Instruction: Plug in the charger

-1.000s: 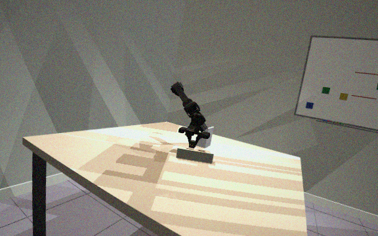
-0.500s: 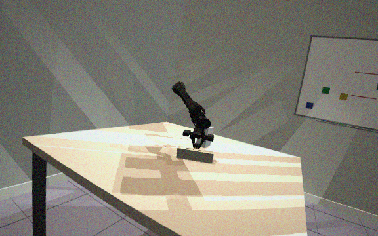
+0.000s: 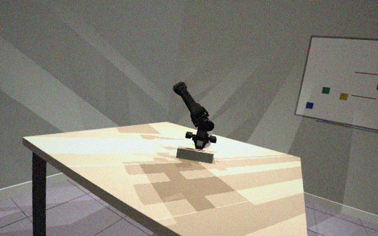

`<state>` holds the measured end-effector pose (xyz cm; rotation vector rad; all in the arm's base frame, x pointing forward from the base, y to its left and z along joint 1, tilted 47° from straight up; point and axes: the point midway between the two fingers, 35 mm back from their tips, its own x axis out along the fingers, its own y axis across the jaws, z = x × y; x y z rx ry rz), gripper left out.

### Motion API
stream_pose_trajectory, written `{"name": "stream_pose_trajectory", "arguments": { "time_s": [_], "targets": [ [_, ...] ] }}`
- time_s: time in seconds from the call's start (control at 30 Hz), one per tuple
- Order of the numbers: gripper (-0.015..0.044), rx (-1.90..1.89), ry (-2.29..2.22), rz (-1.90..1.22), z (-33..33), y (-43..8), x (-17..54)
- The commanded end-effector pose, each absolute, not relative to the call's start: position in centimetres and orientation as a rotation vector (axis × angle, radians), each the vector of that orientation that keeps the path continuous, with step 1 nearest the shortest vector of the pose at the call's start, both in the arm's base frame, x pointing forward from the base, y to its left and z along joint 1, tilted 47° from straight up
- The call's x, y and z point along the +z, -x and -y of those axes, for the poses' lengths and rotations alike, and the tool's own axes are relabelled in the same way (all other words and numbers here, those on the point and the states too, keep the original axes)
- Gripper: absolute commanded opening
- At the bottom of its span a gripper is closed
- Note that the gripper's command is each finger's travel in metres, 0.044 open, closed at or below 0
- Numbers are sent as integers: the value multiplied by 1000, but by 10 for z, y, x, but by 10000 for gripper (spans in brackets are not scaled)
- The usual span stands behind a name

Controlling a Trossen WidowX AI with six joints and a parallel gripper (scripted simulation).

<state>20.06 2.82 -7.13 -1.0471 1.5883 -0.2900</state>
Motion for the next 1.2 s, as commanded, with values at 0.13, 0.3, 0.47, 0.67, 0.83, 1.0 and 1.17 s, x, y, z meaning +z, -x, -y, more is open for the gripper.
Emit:
{"name": "stream_pose_trajectory", "arguments": {
  "time_s": [0.13, 0.3, 0.47, 0.67, 0.83, 1.0, 1.17],
  "targets": [
    [0, -277, 1049, -1587, -35, -210, -76],
    [0, -273, 1054, -1588, -38, -215, -78],
    [0, -269, 1058, -1589, -41, -219, -81],
    [0, -265, 1064, -1591, -44, -225, -84],
    [0, -261, 1068, -1592, -46, -229, -87],
    [0, -257, 1073, -1593, -49, -234, -89],
    [0, -254, 1077, -1594, -51, -238, -91]
  ]
}}
